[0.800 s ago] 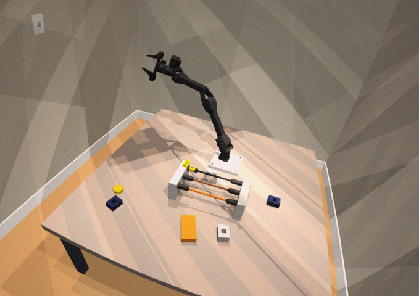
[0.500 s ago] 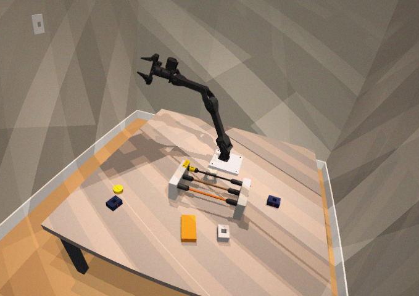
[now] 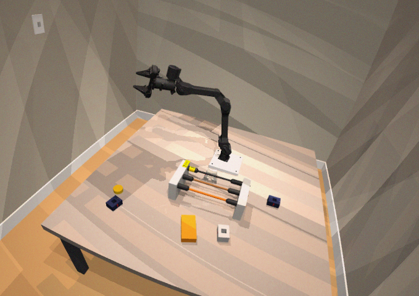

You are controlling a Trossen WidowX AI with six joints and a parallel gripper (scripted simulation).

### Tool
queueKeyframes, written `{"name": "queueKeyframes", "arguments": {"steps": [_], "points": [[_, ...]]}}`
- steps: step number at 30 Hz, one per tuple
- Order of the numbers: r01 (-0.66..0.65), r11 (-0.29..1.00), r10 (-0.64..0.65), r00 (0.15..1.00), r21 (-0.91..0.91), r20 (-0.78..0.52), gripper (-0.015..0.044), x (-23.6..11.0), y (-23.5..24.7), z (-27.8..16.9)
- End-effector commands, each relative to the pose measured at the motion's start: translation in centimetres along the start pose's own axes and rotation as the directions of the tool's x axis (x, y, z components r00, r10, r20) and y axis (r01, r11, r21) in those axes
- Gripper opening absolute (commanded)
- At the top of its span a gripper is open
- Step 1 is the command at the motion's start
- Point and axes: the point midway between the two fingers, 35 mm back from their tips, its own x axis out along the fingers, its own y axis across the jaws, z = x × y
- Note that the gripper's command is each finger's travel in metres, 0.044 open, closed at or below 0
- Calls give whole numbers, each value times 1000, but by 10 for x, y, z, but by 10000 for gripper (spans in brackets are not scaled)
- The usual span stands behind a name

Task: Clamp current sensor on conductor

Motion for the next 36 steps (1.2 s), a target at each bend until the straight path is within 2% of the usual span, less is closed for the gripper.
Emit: {"name": "queueKeyframes", "arguments": {"steps": [1, 7, 15, 21, 27, 34, 36], "points": [[-43, 992, 31, 994, -119, -101, 440, -16, 25, -67], [-151, 948, 78, 964, -280, -254, 440, -58, 54, -159], [-375, 809, 147, 875, -452, -462, 440, -148, 76, -262], [-577, 632, 200, 766, -518, -610, 440, -234, 74, -320], [-758, 398, 249, 632, -517, -734, 440, -319, 58, -358], [-776, 366, 255, 615, -514, -746, 440, -328, 55, -361], [-762, 370, 195, 623, -531, -758, 440, -322, 47, -363]]}}
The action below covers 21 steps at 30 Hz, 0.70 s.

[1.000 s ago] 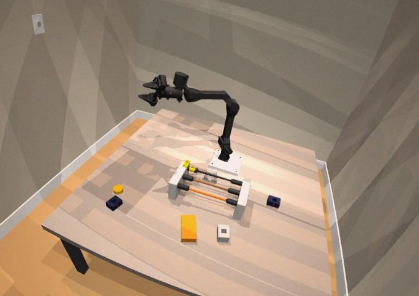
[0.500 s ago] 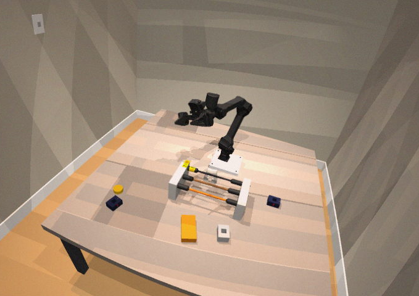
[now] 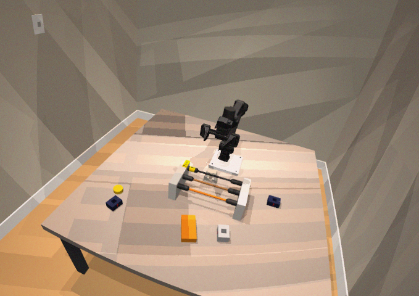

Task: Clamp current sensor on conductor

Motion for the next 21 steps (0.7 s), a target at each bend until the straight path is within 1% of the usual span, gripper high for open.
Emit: {"name": "queueKeyframes", "arguments": {"steps": [1, 3, 5, 7, 9, 12, 16, 17, 21], "points": [[44, 999, -46, 992, -19, -117, 440, 5, -14, -17], [110, 994, -112, 952, -22, -286, 440, 8, -37, -40], [176, 984, -168, 879, -24, -446, 440, 3, -60, -61], [241, 970, -208, 778, -25, -593, 440, -8, -80, -81], [305, 952, -228, 653, -25, -722, 440, -25, -98, -97], [363, 932, -225, 524, -23, -822, 440, -45, -112, -108], [433, 901, -190, 353, -20, -916, 440, -74, -123, -118], [443, 896, -182, 327, -20, -927, 440, -78, -124, -118], [446, 895, -181, 321, -20, -930, 440, -80, -125, -119]]}}
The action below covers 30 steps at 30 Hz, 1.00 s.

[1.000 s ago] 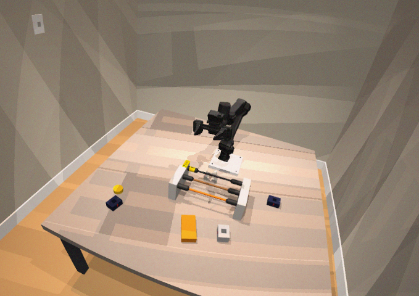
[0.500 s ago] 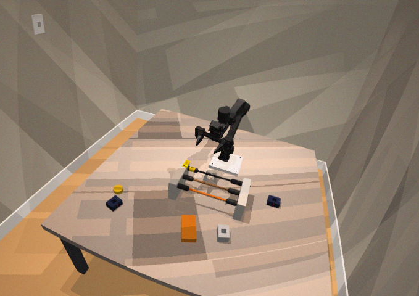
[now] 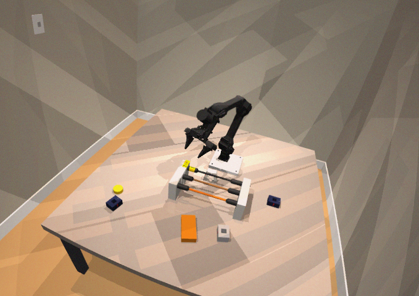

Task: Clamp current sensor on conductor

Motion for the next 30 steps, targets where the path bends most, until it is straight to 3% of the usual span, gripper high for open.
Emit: {"name": "queueKeyframes", "arguments": {"steps": [1, 24, 30], "points": [[58, 995, -34, 960, 76, -276, 440, -7, -30, -33], [58, 995, -34, 960, 76, -276, 440, -7, -30, -33], [-123, 977, 30, 887, -173, -461, 440, 5, 25, -71]]}}
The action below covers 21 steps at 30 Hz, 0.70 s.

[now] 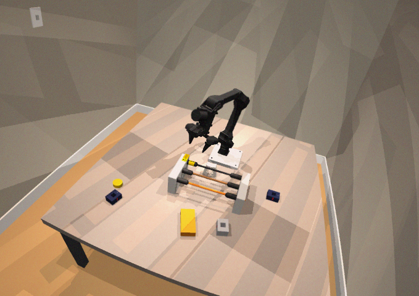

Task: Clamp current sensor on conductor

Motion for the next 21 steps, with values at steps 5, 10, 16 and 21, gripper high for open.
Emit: {"name": "queueKeyframes", "arguments": {"steps": [5, 10, 16, 21], "points": [[-167, 885, 26, 949, -434, -314, 440, 30, 75, -59], [-172, 880, 24, 947, -443, -320, 440, 30, 77, -60], [-172, 880, 24, 947, -443, -320, 440, 37, 77, -62], [-172, 880, 24, 947, -443, -320, 440, 45, 78, -64]]}}
